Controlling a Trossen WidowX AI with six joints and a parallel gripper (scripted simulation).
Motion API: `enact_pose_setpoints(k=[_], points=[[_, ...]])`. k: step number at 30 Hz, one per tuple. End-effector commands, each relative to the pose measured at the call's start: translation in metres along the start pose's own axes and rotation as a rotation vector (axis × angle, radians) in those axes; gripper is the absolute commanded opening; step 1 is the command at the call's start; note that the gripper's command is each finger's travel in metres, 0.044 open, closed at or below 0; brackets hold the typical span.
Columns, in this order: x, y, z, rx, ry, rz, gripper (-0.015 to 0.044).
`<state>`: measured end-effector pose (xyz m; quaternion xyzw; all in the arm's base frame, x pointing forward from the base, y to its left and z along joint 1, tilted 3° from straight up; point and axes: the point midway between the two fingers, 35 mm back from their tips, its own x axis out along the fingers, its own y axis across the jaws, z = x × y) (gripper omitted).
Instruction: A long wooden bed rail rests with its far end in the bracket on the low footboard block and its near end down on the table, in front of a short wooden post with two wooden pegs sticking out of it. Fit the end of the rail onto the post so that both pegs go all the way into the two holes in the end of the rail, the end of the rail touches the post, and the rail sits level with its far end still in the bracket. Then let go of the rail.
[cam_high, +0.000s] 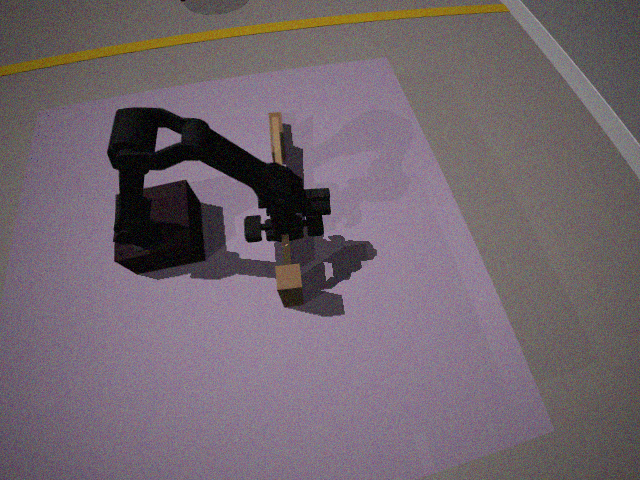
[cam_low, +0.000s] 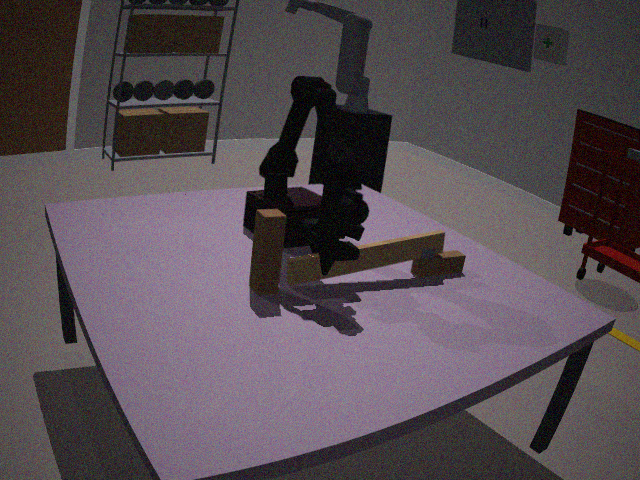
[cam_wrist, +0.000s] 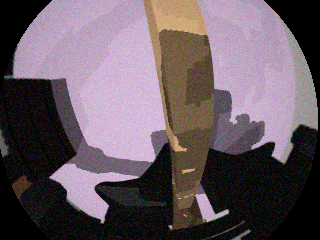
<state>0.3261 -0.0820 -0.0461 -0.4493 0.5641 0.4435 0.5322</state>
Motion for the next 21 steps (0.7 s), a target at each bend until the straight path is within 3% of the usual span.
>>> enact_pose_setpoints(k=[1, 21], points=[[-0.009, -0.005, 0.001, -0.003, -0.007, -0.021, 0.0000], [-0.019, -0.008, 0.001, -0.003, -0.007, -0.021, 0.0000]])
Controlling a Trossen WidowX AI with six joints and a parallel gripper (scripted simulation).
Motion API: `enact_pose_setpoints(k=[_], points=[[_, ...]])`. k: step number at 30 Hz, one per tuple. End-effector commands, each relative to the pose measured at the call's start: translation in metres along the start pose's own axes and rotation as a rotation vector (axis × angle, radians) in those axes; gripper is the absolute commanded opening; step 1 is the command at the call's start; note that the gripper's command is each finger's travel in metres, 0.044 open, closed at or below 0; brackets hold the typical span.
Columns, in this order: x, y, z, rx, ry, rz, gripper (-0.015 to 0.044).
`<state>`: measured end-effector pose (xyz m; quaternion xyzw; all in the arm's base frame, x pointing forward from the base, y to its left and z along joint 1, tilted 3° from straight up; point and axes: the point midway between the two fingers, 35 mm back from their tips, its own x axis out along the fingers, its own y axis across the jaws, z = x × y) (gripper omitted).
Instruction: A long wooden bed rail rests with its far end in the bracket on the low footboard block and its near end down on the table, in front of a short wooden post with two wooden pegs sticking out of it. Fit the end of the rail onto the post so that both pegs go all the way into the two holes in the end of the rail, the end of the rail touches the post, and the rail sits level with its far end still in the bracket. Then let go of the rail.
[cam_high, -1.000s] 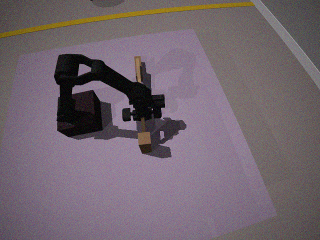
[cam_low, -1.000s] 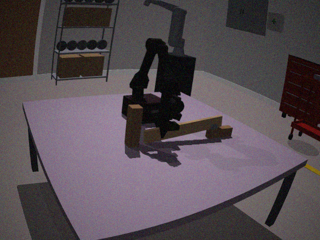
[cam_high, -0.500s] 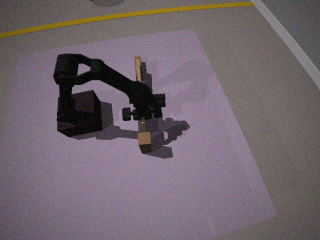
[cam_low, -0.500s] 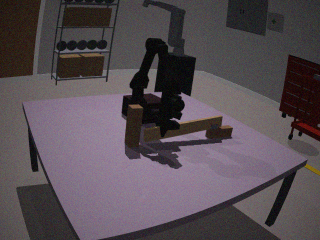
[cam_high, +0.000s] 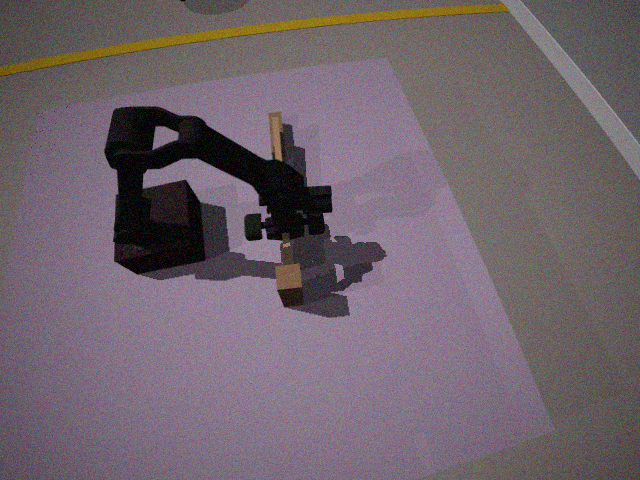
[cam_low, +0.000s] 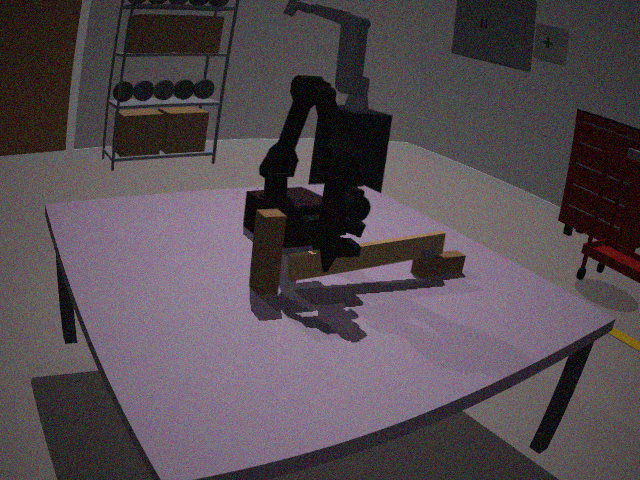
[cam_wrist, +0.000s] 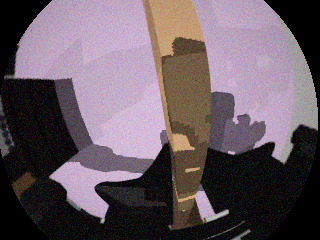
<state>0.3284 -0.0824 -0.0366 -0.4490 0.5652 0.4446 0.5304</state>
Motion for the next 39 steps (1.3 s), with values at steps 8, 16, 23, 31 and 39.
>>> enact_pose_setpoints(k=[8, 16, 23, 31, 39], points=[[-0.013, -0.006, 0.001, -0.001, -0.009, -0.025, 0.0000], [-0.017, -0.006, 0.001, -0.001, -0.009, -0.025, 0.0000], [-0.021, -0.006, 0.001, -0.001, -0.009, -0.025, 0.0000], [-0.025, -0.006, 0.001, -0.001, -0.009, -0.025, 0.0000], [-0.029, -0.006, 0.001, -0.001, -0.009, -0.025, 0.0000]])
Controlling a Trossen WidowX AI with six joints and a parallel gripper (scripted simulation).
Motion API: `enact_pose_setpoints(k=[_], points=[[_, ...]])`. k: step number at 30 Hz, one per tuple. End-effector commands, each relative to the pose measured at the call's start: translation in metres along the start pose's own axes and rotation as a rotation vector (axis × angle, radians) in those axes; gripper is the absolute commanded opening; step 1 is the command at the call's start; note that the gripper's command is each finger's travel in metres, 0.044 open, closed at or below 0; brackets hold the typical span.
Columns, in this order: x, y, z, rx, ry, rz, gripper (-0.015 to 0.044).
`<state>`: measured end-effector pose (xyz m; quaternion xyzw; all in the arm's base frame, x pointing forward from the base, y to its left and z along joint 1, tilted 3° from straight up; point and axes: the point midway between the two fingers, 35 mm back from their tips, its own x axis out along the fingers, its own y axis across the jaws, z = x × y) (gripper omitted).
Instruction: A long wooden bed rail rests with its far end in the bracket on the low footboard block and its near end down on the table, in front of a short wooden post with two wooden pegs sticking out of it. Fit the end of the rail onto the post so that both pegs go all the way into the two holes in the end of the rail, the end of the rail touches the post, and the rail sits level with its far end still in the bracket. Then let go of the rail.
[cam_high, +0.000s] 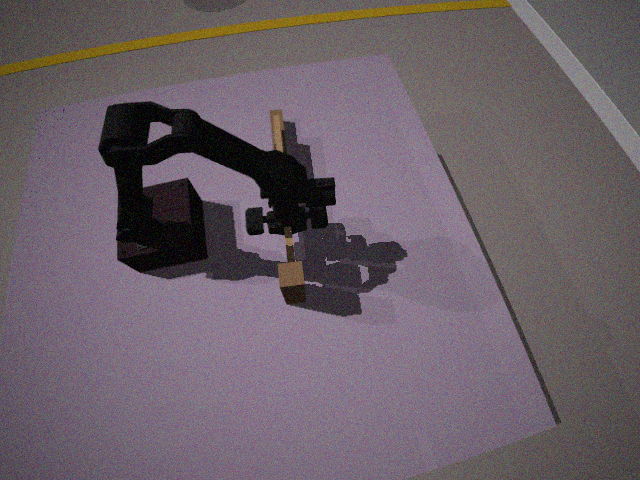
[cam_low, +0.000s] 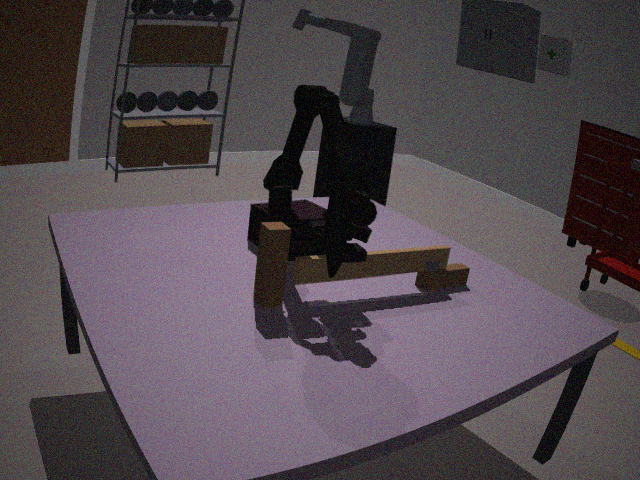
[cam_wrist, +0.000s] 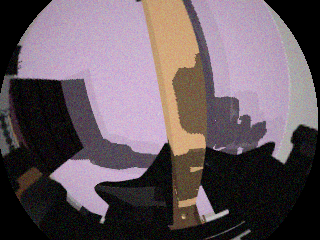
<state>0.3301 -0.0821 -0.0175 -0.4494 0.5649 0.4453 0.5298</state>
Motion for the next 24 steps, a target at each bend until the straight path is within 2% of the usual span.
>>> enact_pose_setpoints(k=[1, 24], points=[[-0.0103, -0.0048, 0.0011, 0.001, -0.010, -0.026, 0.0000], [-0.0120, -0.0039, 0.0011, 0.001, -0.010, -0.026, 0.0000]])
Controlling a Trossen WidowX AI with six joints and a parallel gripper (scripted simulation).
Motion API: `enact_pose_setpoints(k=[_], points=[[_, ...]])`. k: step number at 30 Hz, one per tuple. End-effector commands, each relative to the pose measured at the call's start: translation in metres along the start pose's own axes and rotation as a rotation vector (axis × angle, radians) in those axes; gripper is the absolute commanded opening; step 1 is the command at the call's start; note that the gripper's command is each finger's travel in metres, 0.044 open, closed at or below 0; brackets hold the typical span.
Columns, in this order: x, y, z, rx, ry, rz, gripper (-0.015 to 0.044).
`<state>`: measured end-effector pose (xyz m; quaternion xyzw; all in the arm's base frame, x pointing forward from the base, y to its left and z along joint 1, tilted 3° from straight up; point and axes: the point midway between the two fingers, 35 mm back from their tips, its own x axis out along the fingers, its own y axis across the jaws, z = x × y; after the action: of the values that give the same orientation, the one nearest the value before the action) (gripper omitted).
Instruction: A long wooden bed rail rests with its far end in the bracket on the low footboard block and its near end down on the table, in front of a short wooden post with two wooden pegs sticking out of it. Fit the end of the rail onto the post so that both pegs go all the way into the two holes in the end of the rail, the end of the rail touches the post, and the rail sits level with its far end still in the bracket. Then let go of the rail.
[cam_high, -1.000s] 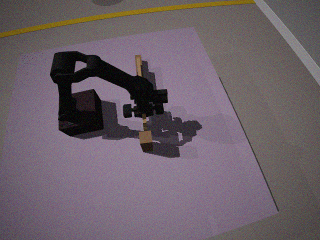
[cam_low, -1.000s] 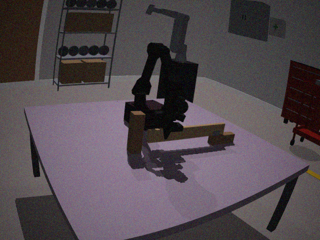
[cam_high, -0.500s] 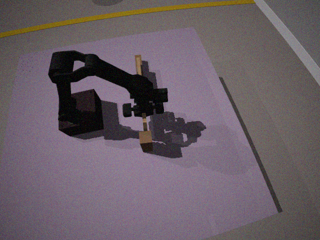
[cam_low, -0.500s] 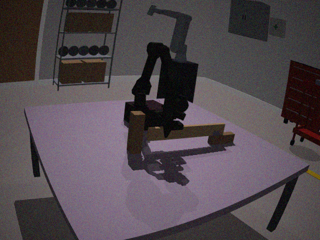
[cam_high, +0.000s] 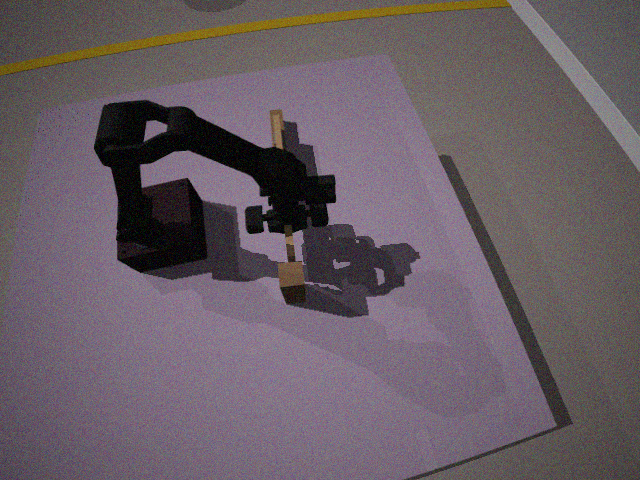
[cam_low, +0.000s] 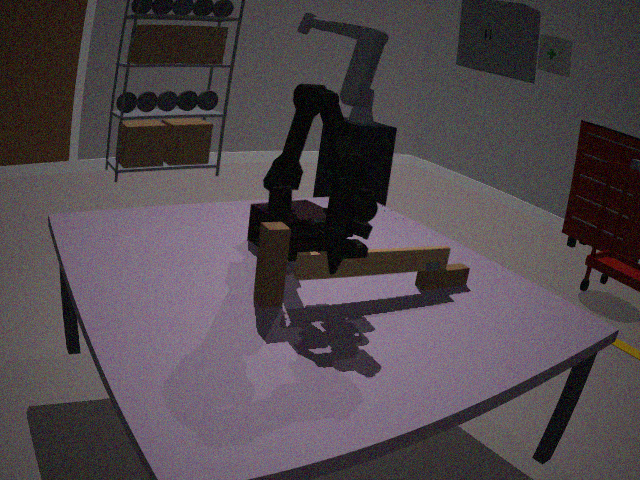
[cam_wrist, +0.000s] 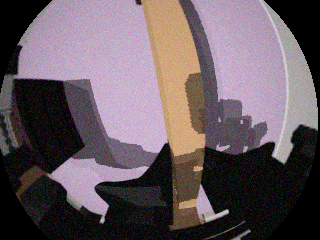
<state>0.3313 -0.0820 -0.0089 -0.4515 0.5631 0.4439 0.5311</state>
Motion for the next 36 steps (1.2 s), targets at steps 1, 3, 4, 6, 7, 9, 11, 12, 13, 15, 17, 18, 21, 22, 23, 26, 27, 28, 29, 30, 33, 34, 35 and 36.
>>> enact_pose_setpoints(k=[1, 3, 4, 6, 7, 9, 11, 12, 13, 15, 17, 18, 21, 22, 23, 26, 27, 28, 29, 30, 33, 34, 35, 36], points=[[-0.0029, -0.0030, 0.0011, 0.002, -0.009, -0.019, 0.0000], [-0.0019, -0.0027, 0.0011, 0.002, -0.009, -0.019, 0.0000], [-0.0014, -0.0025, 0.0012, 0.002, -0.009, -0.019, 0.0000], [-0.0004, -0.0022, 0.0012, 0.002, -0.009, -0.019, 0.0000], [0.0001, -0.0021, 0.0012, 0.002, -0.009, -0.019, 0.0000], [0.0006, -0.0018, 0.0012, 0.002, -0.009, -0.019, 0.0000], [0.0007, -0.0015, 0.0012, 0.002, -0.009, -0.019, 0.0000], [0.0007, -0.0013, 0.0012, 0.002, -0.009, -0.019, 0.0000], [0.0005, -0.0012, 0.0012, 0.002, -0.009, -0.019, 0.0000], [0.0000, -0.0009, 0.0012, 0.002, -0.009, -0.019, 0.0000], [-0.0006, -0.0007, 0.0012, 0.002, -0.009, -0.019, 0.0000], [-0.0010, -0.0005, 0.0012, 0.002, -0.009, -0.019, 0.0000], [-0.0020, -0.0002, 0.0012, 0.002, -0.009, -0.019, 0.0000], [-0.0023, -0.0001, 0.0011, 0.002, -0.009, -0.019, 0.0000], [-0.0025, 0.0000, 0.0011, 0.002, -0.009, -0.019, 0.0000], [-0.0029, 0.0002, 0.0011, 0.002, -0.009, -0.019, 0.0000], [-0.0029, 0.0002, 0.0011, 0.002, -0.009, -0.019, 0.0000], [-0.0029, 0.0003, 0.0011, 0.002, -0.009, -0.019, 0.0000], [-0.0029, 0.0003, 0.0011, 0.002, -0.009, -0.019, 0.0000], [-0.0027, 0.0004, 0.0011, 0.002, -0.009, -0.019, 0.0000], [-0.0020, 0.0005, 0.0012, 0.002, -0.009, -0.019, 0.0000], [-0.0017, 0.0005, 0.0012, 0.002, -0.009, -0.019, 0.0000], [-0.0014, 0.0005, 0.0012, 0.002, -0.009, -0.019, 0.0000], [-0.0011, 0.0006, 0.0012, 0.002, -0.009, -0.019, 0.0000]])
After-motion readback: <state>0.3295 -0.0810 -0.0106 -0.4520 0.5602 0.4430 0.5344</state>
